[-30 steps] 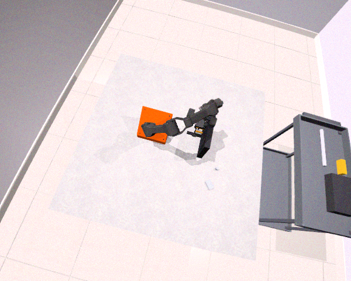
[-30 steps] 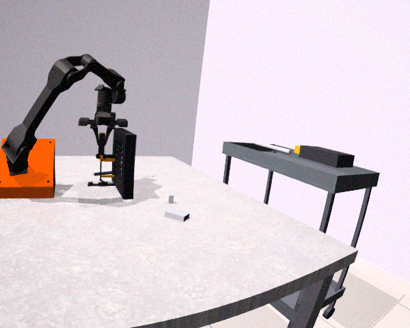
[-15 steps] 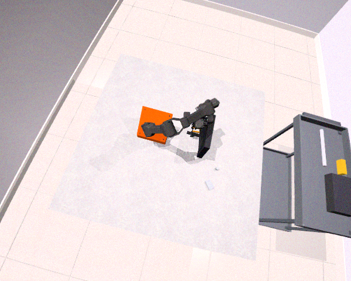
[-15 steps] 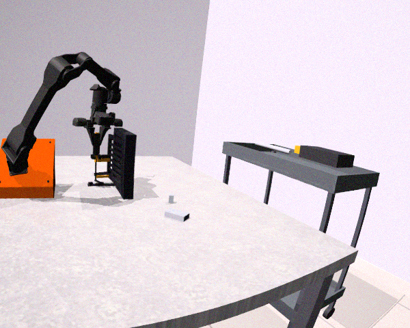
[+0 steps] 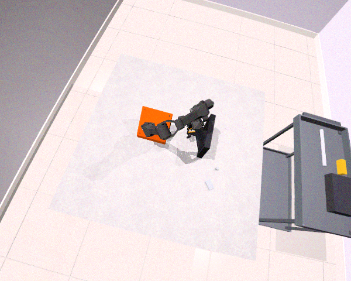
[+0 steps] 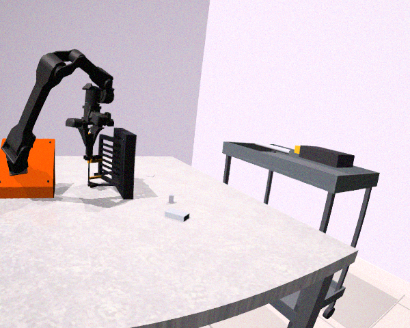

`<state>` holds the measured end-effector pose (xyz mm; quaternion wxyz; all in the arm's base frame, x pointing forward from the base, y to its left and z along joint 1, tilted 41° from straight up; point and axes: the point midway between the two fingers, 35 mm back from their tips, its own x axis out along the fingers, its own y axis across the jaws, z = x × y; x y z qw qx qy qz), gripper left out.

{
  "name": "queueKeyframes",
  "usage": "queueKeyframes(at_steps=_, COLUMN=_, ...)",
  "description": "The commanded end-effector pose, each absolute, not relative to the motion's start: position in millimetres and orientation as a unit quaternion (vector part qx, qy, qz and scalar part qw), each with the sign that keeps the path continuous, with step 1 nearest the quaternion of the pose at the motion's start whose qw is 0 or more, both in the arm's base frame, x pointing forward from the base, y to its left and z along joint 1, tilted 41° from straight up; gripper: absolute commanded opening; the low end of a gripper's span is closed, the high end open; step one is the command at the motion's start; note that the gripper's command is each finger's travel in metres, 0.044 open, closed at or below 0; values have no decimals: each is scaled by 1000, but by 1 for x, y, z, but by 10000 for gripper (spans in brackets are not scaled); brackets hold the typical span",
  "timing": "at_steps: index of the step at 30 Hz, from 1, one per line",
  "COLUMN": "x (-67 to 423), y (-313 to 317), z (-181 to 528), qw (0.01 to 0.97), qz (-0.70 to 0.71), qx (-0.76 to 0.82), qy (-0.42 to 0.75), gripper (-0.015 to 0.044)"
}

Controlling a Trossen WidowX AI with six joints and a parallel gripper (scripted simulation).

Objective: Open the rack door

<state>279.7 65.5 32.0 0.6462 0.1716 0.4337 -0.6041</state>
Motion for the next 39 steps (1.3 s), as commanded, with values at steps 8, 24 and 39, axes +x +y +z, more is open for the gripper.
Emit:
queueKeyframes(at_steps=8, x=256, y=54, z=45, qw=661, qz=-558, qx=106, qy=490, gripper=15)
queueKeyframes(at_steps=24, x=228, y=32, z=66, qw=669, qz=-490, qx=19, qy=559, gripper=15)
queueKeyframes(at_steps=39, x=210, y=6, z=90, qw=666, qz=-419, qx=-64, qy=614, gripper=15)
